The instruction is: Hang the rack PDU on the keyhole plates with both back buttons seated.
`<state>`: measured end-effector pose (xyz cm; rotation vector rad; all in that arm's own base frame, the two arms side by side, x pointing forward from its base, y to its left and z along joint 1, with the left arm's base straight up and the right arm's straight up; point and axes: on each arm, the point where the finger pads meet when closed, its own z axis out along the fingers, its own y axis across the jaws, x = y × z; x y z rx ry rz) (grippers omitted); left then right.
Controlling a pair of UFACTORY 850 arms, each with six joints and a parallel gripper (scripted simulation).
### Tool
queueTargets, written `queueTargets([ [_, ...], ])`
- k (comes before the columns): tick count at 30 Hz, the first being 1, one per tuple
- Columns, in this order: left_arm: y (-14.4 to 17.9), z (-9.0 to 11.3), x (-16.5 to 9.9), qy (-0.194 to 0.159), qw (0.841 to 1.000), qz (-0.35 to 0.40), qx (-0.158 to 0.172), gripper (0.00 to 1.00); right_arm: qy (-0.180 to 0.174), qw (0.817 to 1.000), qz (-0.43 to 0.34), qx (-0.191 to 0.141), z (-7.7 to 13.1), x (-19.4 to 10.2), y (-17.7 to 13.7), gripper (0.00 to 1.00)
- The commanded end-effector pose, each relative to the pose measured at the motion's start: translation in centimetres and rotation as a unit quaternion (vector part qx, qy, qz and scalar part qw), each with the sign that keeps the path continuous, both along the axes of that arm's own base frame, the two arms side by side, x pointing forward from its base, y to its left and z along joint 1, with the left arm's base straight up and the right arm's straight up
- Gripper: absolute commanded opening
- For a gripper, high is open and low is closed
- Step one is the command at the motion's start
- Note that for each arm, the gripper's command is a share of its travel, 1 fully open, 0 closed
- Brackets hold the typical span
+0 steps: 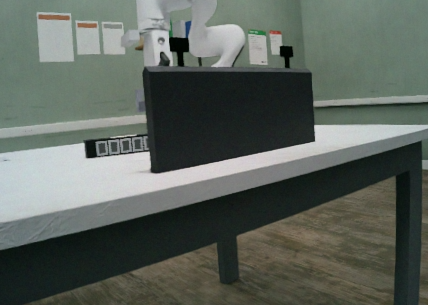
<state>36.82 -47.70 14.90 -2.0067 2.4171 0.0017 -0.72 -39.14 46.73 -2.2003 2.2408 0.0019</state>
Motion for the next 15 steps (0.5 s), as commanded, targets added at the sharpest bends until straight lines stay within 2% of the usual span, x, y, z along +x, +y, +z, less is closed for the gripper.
queueTargets([
  [1,-0.2,-2.1,0.1,-0.001,1.0,0.0,-0.001,0.97,0.0,1.0,0.0,-0.001,0.1,0.0,0.0,1.0],
  [8,-0.2,-3.3,0.1,-0.001,1.0,0.0,-0.001,0.97,0.0,1.0,0.0,-0.001,0.1,0.0,0.0,1.0],
  [15,-0.2,-3.5,0.1,-0.001,1.0,0.0,-0.001,0.97,0.0,1.0,0.0,-0.001,0.1,0.0,0.0,1.0],
])
